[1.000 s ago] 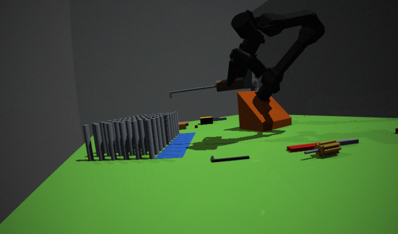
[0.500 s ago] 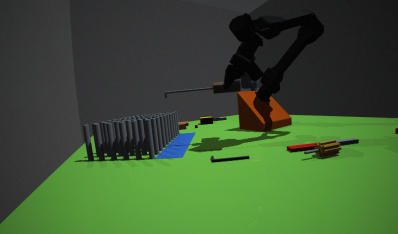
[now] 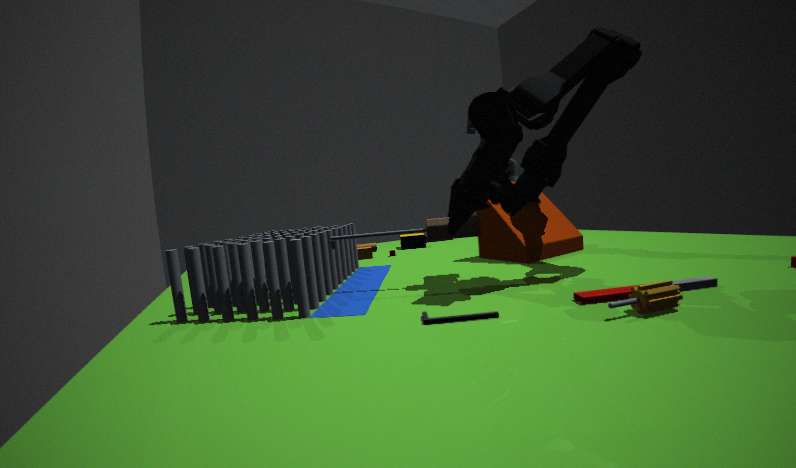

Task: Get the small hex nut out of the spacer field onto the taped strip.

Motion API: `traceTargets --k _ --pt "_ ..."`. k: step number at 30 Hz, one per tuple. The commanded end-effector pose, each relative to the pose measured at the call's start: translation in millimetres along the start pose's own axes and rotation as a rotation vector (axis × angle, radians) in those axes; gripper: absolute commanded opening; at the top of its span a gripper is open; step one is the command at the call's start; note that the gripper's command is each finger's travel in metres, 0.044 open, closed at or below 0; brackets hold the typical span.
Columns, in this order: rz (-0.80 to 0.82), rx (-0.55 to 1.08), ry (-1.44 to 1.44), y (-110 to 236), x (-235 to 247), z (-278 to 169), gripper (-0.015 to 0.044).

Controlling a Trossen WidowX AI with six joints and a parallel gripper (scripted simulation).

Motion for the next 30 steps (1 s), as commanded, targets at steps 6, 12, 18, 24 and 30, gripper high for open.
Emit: traceTargets --k 6,12,18,24,30 --pt "-0.005 0.002 -0.009 -39.9 13.6 38.2 0.0000" --pt "-0.008 0.002 -0.010 -41.3 14.1 39.9 0.0000" --pt "-0.008 0.002 -0.010 -43.3 13.6 37.3 0.0000" --pt "-0.008 0.002 -0.010 -45.7 12.9 34.1 0.0000" --pt "-0.008 0.002 -0.010 -48.0 12.1 31.0 0.0000"
Point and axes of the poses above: the point midway between the two fingers, 35 mm back from their tips, its own y axis back along the fingers, its own x axis across the jaws, z = x × y, the point moved 6 cm from there along y, back along the fingers, and after that the axes turned 10 degrees about -y, right-handed, at the moved point
